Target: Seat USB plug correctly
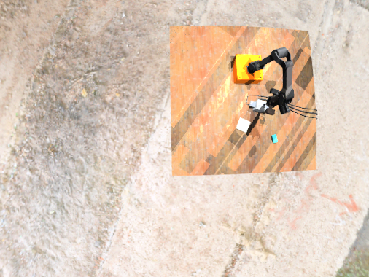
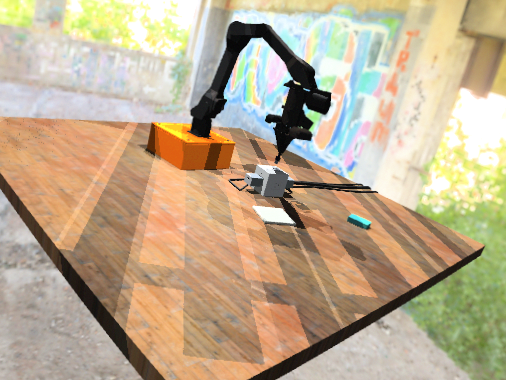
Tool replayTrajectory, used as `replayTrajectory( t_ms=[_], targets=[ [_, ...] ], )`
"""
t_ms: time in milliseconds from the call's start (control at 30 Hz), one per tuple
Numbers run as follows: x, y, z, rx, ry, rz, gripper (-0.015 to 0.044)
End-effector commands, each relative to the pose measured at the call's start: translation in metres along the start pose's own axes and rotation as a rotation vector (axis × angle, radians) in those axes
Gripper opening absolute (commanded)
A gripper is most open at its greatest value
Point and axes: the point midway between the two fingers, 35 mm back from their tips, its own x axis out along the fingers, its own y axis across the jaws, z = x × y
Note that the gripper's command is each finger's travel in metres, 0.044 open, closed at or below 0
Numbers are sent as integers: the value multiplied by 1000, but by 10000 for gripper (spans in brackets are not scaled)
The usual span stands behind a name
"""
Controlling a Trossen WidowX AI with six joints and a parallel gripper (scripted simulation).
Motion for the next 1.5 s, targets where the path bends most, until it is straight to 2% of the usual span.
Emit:
replayTrajectory(
  t_ms=[0,1467],
  targets=[
    [0,0,1,-4,-9,0,0],
    [5,-1,4,-13,-44,-2,0]
  ],
)
